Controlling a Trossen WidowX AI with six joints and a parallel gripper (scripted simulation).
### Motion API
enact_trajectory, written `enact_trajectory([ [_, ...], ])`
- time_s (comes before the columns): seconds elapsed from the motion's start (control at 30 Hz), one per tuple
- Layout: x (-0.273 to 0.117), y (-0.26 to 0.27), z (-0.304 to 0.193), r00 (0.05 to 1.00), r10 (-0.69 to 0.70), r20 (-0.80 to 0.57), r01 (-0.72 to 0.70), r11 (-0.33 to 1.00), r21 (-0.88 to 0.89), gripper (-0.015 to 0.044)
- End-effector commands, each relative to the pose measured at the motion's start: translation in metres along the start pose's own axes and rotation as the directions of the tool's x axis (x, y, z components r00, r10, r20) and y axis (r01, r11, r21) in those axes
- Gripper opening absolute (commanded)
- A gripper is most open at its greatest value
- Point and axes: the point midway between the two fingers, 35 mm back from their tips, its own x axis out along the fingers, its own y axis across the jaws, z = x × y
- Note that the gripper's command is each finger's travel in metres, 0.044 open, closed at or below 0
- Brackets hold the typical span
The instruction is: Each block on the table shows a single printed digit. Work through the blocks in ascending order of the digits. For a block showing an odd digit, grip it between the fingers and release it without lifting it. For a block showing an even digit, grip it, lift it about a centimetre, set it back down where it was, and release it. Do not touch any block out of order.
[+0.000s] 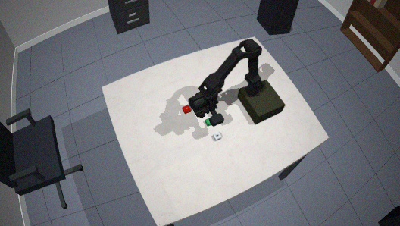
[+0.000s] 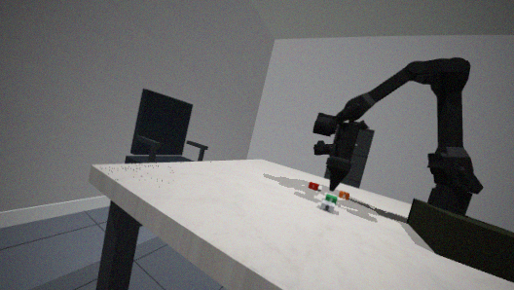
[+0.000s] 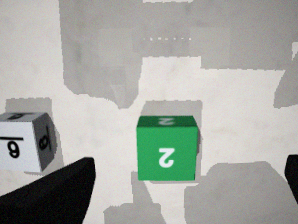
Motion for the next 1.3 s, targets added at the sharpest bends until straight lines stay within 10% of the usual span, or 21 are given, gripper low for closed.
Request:
enact_trajectory([
  [0.0,0.01,0.0,-0.003,1.0,-0.001,-0.014,0.001,1.0,0.002,0.04],
  [0.53,0.033,0.0,-0.004,1.0,-0.001,-0.014,0.001,1.0,0.002,0.04],
  [0.9,0.033,0.0,-0.004,1.0,-0.001,-0.014,0.001,1.0,0.002,0.012],
  [1.27,0.033,0.0,-0.004,1.0,-0.001,-0.014,0.001,1.0,0.002,0.012],
])
